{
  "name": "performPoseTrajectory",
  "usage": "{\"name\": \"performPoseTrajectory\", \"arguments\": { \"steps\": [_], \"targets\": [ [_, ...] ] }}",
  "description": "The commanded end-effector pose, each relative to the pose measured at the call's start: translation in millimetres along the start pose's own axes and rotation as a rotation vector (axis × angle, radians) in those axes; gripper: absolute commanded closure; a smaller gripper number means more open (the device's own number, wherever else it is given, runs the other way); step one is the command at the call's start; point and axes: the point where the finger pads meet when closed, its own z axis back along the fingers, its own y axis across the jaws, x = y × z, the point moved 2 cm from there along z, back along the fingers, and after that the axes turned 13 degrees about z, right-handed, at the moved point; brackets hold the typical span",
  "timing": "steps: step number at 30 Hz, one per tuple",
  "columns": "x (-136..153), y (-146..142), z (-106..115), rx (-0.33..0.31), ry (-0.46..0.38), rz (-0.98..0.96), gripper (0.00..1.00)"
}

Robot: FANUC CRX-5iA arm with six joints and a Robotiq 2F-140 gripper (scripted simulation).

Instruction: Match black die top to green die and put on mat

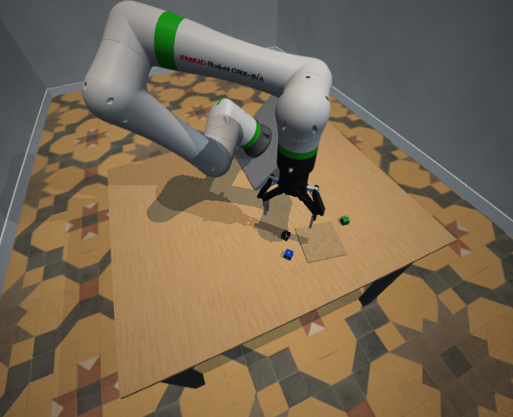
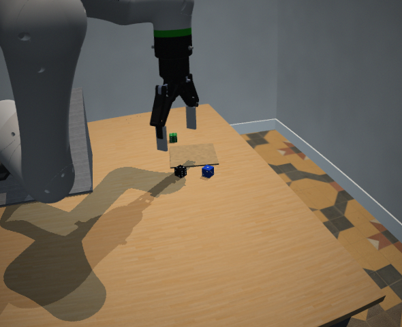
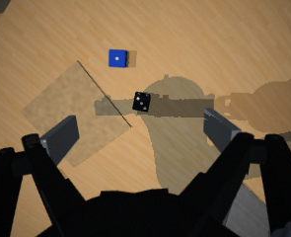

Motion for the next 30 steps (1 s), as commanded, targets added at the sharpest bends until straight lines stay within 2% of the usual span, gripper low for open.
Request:
{"name": "performPoseTrajectory", "arguments": {
  "steps": [1, 11, 12, 30],
  "targets": [
    [0.1, -0.2, -1.6, 0.002, 0.009, -0.171, 0.0],
    [0.2, -0.2, -2.4, 0.002, 0.009, -0.244, 0.0],
    [0.2, -0.2, -2.4, 0.002, 0.009, -0.244, 0.75],
    [0.2, -0.2, -2.4, 0.002, 0.009, -0.244, 0.75]
  ]
}}
